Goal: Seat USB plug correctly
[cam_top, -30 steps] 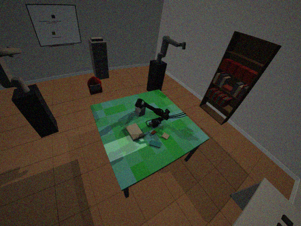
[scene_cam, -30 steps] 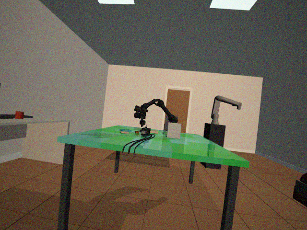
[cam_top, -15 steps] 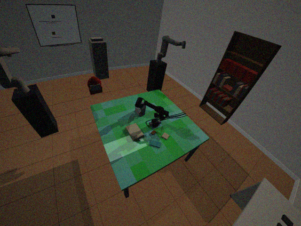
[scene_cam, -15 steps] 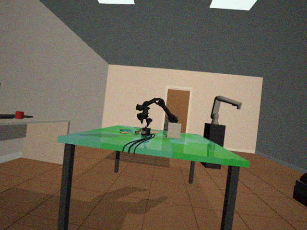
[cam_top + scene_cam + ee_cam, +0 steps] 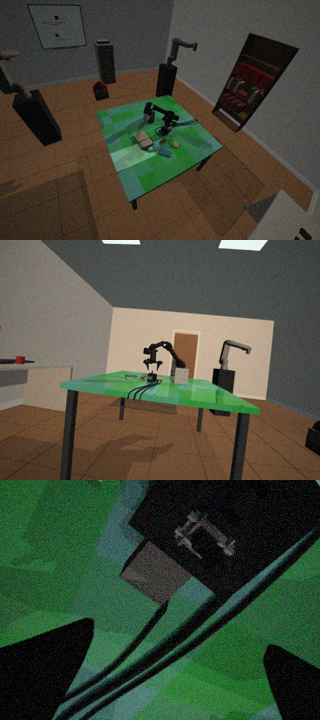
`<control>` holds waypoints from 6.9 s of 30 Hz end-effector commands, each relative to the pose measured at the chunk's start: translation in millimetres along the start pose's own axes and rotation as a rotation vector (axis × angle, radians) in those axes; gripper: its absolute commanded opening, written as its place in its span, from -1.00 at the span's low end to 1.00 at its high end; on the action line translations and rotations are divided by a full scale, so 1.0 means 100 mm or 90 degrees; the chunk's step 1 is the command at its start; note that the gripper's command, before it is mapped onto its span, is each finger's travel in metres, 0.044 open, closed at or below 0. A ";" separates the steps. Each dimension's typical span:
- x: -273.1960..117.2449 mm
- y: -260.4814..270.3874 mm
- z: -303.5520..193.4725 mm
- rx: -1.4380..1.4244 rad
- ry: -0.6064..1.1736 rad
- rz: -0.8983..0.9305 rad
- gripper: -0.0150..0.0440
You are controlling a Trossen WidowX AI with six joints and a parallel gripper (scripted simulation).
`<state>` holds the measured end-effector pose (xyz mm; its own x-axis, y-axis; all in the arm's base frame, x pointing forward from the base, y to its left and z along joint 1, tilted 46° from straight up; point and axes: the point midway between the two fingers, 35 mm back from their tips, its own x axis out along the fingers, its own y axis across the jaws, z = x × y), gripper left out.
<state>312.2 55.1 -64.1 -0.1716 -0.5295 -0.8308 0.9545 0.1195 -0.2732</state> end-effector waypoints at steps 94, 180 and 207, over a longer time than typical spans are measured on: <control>-0.03 -0.10 0.36 0.376 -0.135 0.051 -0.49; -0.29 -0.12 0.30 -0.202 -0.144 -0.016 -0.49; -0.29 -0.12 0.30 -0.650 -0.135 -0.068 -0.49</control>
<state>313.2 44.0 -22.0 -0.1023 -0.7035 -0.7033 0.3498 0.6364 -0.6874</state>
